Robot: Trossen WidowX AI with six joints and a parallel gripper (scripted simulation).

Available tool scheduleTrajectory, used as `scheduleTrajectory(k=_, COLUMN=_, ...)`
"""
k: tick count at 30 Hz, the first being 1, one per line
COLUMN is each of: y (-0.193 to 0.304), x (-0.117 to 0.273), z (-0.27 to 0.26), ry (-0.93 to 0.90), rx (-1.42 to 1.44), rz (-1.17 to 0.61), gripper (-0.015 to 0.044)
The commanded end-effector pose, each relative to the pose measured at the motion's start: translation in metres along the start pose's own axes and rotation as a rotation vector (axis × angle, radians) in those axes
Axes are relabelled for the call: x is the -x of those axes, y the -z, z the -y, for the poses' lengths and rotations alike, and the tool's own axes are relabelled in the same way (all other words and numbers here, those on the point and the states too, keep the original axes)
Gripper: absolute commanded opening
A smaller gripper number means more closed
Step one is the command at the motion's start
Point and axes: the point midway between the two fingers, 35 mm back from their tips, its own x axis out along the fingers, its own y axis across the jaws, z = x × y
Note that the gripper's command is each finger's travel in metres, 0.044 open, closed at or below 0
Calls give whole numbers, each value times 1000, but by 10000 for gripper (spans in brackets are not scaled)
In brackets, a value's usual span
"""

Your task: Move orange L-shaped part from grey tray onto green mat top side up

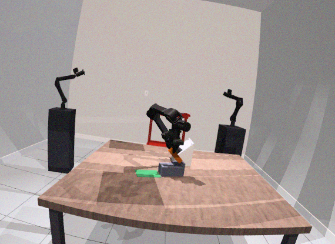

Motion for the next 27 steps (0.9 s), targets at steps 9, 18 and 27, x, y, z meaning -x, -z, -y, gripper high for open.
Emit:
scheduleTrajectory(k=9, y=-26, x=2, z=2, ry=-3, rx=-7, rz=-4, gripper=0)
scheduleTrajectory(k=18, y=-74, x=1, z=7, ry=-3, rx=-8, rz=-1, gripper=0)
scheduleTrajectory(k=27, y=-121, x=1, z=11, ry=-4, rx=-9, rz=1, gripper=0)
